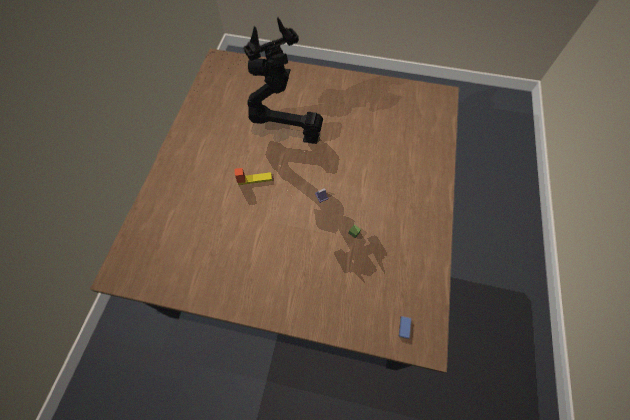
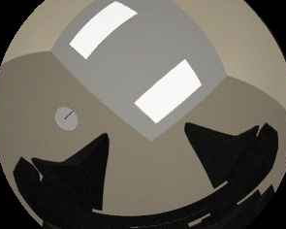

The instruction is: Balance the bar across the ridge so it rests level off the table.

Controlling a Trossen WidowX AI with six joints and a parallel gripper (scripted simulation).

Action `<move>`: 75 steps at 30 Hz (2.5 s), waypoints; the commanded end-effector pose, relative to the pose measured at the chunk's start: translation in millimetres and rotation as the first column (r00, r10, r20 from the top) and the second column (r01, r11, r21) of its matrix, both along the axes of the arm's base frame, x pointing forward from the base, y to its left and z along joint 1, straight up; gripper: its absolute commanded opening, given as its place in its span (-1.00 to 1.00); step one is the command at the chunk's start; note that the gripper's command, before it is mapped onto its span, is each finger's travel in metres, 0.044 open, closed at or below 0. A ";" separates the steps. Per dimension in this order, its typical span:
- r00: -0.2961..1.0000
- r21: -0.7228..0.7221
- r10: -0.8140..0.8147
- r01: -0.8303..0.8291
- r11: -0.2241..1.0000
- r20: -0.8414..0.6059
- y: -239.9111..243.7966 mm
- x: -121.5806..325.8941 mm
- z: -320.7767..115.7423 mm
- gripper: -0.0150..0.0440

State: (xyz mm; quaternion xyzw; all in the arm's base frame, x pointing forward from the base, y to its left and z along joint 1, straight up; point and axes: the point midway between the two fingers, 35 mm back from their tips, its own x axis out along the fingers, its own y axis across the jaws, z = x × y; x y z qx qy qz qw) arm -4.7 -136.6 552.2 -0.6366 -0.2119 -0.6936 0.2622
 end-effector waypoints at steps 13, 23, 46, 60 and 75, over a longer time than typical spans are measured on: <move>0.889 -0.218 -0.457 0.454 0.864 0.039 75.1 -11.0 22.8 0.58; 0.659 -0.362 -0.734 0.732 0.577 0.163 139.3 0.7 30.2 0.58; -0.135 -0.281 -0.758 0.876 -0.393 0.638 244.3 75.5 14.0 0.58; -0.437 0.021 -0.324 0.621 -0.784 0.839 276.0 144.4 -15.0 0.58; -0.483 0.458 0.276 0.313 -0.832 0.831 279.4 221.0 -58.4 0.58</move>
